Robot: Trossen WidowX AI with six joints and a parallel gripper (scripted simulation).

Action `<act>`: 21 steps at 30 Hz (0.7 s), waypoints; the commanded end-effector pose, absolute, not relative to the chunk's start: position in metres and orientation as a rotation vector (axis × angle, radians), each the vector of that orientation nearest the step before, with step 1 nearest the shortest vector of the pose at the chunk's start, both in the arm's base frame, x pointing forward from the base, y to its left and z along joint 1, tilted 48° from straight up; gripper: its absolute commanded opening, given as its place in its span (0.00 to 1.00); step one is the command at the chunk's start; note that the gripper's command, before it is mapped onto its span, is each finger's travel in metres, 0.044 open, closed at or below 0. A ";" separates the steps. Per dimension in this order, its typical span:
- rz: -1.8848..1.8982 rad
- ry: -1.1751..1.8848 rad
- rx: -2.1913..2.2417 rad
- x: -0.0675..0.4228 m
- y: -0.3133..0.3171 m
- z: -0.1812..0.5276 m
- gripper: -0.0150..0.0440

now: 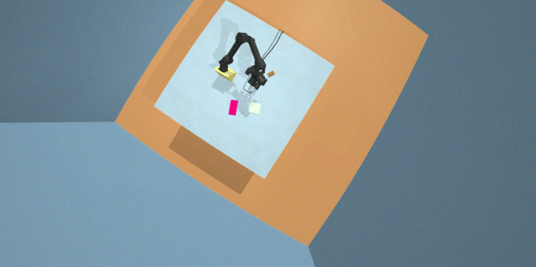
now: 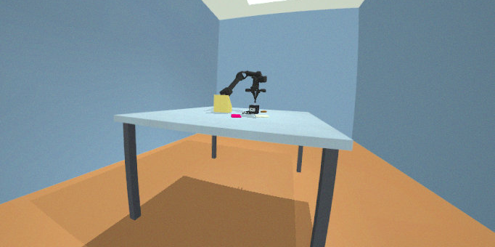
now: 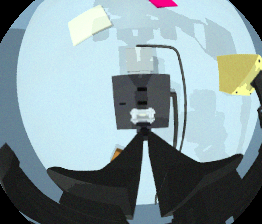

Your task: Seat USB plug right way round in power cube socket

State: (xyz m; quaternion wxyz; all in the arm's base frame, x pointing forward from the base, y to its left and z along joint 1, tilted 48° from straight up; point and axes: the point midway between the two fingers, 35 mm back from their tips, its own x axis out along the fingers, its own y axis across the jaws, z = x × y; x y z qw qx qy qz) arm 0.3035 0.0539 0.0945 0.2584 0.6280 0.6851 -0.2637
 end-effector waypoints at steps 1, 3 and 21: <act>-0.714 1.857 1.692 0.302 0.054 0.093 0.25; -0.713 1.856 1.691 0.302 0.054 0.093 0.25; -0.704 1.853 1.680 0.302 0.055 0.090 0.25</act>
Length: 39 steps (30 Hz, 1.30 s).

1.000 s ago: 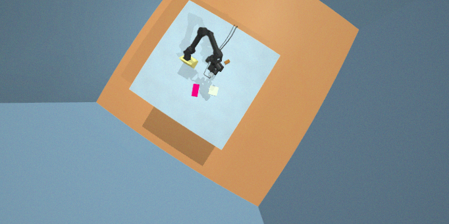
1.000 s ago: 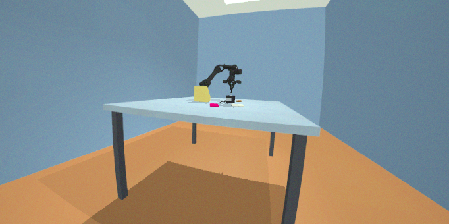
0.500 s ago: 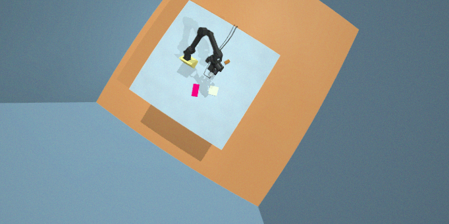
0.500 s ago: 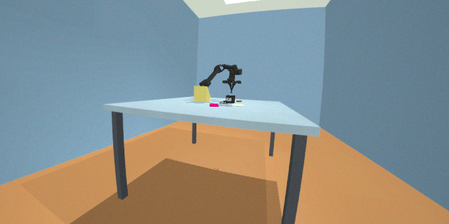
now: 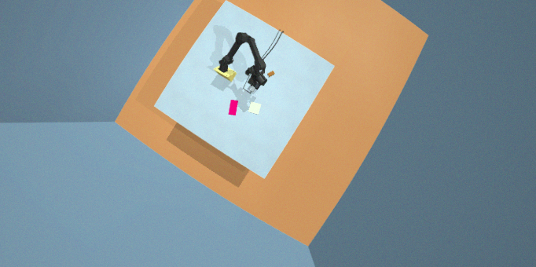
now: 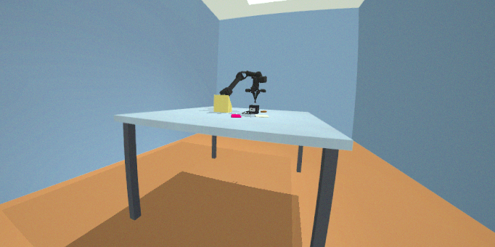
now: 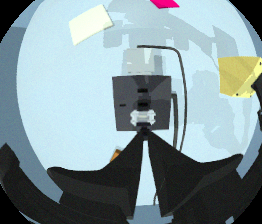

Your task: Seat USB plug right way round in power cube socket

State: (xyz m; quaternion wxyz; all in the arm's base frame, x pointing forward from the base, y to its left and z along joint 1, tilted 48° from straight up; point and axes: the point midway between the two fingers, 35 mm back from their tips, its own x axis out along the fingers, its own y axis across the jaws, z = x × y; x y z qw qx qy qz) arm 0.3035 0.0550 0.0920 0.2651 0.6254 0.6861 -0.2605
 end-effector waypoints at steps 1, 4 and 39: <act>-0.704 1.853 1.680 0.302 0.055 0.090 0.25; -0.702 1.853 1.678 0.302 0.055 0.090 0.25; -0.700 1.852 1.676 0.302 0.058 0.087 0.25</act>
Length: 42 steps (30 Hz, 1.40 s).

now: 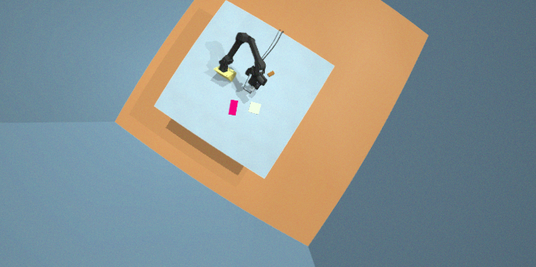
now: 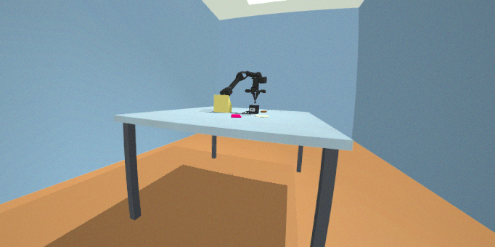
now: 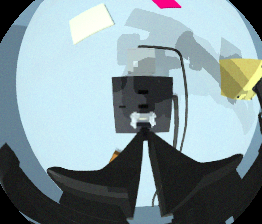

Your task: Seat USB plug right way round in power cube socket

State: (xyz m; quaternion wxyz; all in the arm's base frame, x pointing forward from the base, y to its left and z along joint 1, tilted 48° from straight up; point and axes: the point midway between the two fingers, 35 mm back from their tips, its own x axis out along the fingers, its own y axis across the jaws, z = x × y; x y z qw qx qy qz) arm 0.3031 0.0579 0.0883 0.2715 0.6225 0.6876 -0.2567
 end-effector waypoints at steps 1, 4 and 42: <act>-0.700 1.852 1.676 0.302 0.058 0.087 0.25; -0.700 1.852 1.676 0.302 0.058 0.087 0.25; -0.700 1.852 1.676 0.302 0.062 0.084 0.25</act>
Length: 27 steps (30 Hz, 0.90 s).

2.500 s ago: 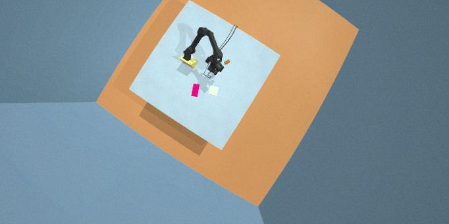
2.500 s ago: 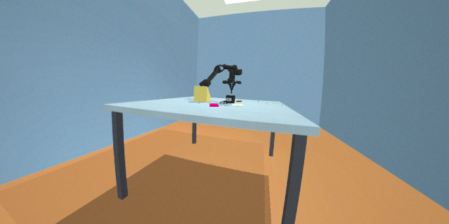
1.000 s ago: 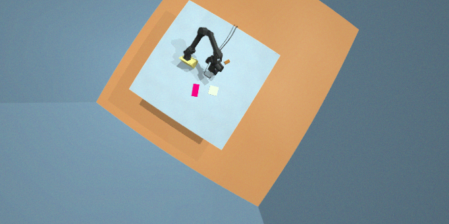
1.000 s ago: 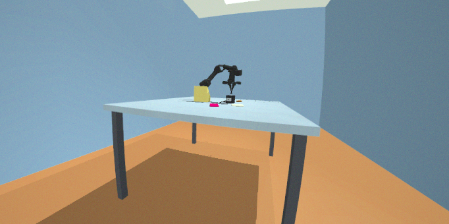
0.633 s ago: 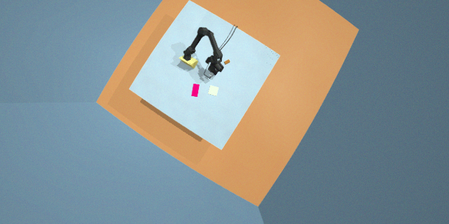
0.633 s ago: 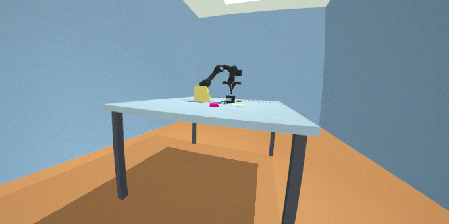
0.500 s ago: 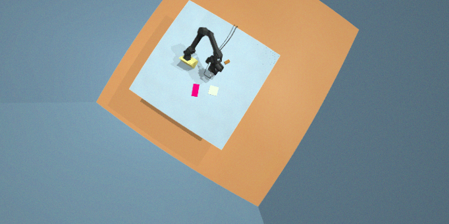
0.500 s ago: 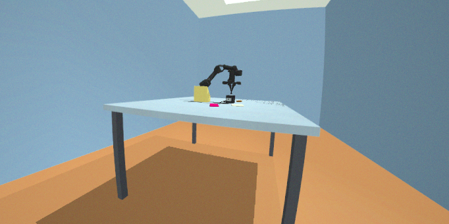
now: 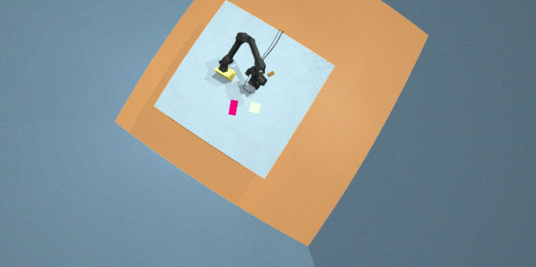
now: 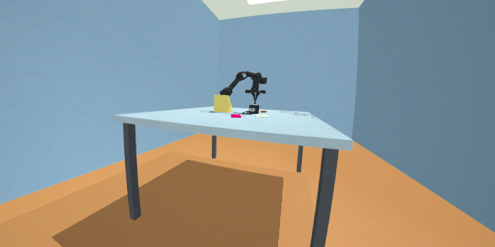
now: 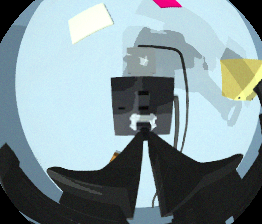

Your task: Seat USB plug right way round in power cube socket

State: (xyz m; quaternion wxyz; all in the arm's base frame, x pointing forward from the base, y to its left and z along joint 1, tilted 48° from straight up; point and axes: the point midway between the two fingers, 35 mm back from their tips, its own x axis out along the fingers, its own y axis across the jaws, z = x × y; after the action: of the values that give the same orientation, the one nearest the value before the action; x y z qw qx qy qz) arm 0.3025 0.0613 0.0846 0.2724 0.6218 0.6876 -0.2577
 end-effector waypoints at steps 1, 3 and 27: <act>-0.700 1.852 1.676 0.302 0.062 0.084 0.25; -0.700 1.852 1.676 0.302 0.062 0.083 0.25; -0.699 1.852 1.676 0.301 0.064 0.081 0.25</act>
State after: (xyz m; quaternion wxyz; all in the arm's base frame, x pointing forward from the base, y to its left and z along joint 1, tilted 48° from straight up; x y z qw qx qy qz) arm 0.3022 0.0635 0.0823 0.2729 0.6213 0.6876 -0.2583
